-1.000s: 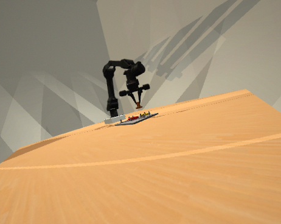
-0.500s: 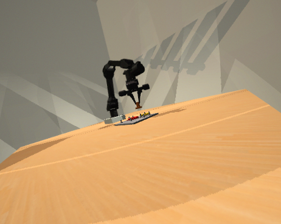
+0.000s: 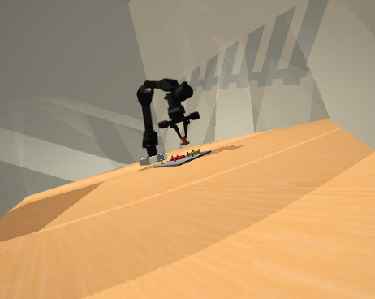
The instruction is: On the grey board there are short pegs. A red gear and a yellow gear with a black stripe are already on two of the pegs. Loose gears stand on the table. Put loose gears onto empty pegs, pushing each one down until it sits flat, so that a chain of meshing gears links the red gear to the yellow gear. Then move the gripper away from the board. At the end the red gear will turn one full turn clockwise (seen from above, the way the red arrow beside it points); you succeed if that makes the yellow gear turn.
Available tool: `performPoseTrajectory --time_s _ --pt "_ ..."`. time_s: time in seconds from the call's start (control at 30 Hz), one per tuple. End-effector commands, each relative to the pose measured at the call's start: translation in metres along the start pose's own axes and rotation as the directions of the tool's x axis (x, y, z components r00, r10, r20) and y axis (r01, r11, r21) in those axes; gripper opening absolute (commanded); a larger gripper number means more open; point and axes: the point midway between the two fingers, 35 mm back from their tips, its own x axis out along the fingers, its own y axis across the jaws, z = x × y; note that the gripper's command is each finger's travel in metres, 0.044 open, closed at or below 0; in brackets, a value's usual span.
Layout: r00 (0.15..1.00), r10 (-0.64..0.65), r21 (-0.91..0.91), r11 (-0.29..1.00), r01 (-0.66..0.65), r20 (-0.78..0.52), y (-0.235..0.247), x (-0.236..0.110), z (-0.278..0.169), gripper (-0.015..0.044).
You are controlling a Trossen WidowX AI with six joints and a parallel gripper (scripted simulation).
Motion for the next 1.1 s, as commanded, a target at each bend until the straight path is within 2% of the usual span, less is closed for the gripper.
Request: performPoseTrajectory --time_s 0.0,0.53,0.9,1.07 --pt "1.000 -0.005 -0.005 1.000 0.005 0.001 -0.001 0.000 0.000 0.0000" --pt "1.000 -0.005 -0.014 1.000 0.005 0.001 -0.001 0.001 0.000 0.0000" --pt "1.000 -0.005 -0.207 0.978 0.005 0.001 -0.001 0.014 0.000 0.0000" --pt "1.000 -0.005 -0.223 0.975 0.005 0.001 -0.001 0.022 0.001 0.0000"
